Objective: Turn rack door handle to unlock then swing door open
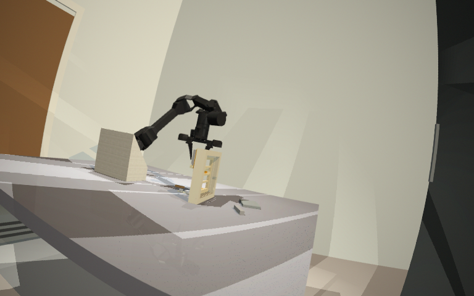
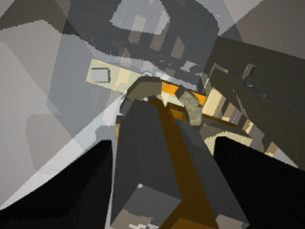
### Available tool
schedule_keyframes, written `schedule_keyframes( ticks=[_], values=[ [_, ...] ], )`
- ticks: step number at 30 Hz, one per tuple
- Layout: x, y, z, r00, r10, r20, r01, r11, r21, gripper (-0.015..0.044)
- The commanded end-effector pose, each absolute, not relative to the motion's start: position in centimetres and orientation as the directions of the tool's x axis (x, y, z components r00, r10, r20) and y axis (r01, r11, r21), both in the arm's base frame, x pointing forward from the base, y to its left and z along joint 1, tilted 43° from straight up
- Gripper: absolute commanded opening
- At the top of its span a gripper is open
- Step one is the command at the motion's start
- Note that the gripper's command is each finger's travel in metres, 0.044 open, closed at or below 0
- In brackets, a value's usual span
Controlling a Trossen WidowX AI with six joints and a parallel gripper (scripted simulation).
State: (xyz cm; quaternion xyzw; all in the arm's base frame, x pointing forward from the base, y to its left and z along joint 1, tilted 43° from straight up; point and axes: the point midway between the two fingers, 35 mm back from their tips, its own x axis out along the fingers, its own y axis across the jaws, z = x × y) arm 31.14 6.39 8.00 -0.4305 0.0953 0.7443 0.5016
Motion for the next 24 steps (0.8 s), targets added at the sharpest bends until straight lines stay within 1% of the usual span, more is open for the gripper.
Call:
schedule_keyframes(
  ticks=[1, 3, 8, 13, 18, 24],
  values=[
    [31.11, 6.48, 7.98, -0.129, 0.664, -0.737, -0.829, -0.48, -0.288, 0.0293],
    [31.11, 6.48, 7.98, -0.129, 0.664, -0.737, -0.862, -0.442, -0.247, 0.0293],
    [31.11, 6.48, 7.98, -0.129, 0.664, -0.737, -0.956, -0.28, -0.085, 0.0293],
    [31.11, 6.48, 7.98, -0.129, 0.664, -0.737, -0.991, -0.102, 0.082, 0.0293],
    [31.11, 6.48, 7.98, -0.129, 0.664, -0.737, -0.966, 0.083, 0.244, 0.0293],
    [31.11, 6.48, 7.98, -0.129, 0.664, -0.737, -0.859, 0.297, 0.418, 0.0293]
  ],
)
